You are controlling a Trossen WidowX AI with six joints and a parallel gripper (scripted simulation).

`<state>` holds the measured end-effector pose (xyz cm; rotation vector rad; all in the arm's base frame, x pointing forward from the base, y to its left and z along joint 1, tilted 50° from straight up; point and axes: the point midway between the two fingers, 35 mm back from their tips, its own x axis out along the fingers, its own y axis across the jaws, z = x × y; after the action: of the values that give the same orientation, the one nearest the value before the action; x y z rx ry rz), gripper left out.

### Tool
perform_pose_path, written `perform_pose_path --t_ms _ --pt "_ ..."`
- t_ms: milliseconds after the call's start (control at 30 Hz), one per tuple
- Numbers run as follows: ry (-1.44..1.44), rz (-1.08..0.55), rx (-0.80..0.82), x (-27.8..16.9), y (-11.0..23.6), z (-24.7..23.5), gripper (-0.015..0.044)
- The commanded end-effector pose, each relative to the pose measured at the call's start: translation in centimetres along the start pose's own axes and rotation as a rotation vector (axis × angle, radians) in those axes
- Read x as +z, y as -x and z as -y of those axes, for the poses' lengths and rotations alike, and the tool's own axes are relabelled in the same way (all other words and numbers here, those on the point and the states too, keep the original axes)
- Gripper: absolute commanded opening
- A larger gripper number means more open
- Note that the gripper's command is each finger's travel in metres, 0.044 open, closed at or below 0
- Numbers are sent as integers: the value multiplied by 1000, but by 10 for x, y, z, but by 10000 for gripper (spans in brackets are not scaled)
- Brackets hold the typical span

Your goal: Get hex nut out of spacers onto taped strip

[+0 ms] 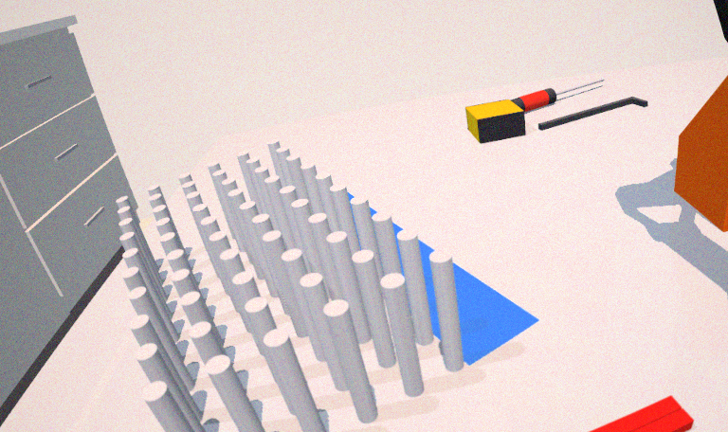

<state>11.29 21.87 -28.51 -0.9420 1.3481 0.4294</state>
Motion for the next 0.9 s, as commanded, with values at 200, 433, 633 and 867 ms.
perform_pose_path --t_ms 200,433,633,867 --pt "5 -2 -3 -1 -3 1 280" --pt "6 -16 -5 -5 -13 5 280" --pt "6 -28 -7 -8 -21 8 280" --pt "7 -42 -8 -12 -31 12 280"
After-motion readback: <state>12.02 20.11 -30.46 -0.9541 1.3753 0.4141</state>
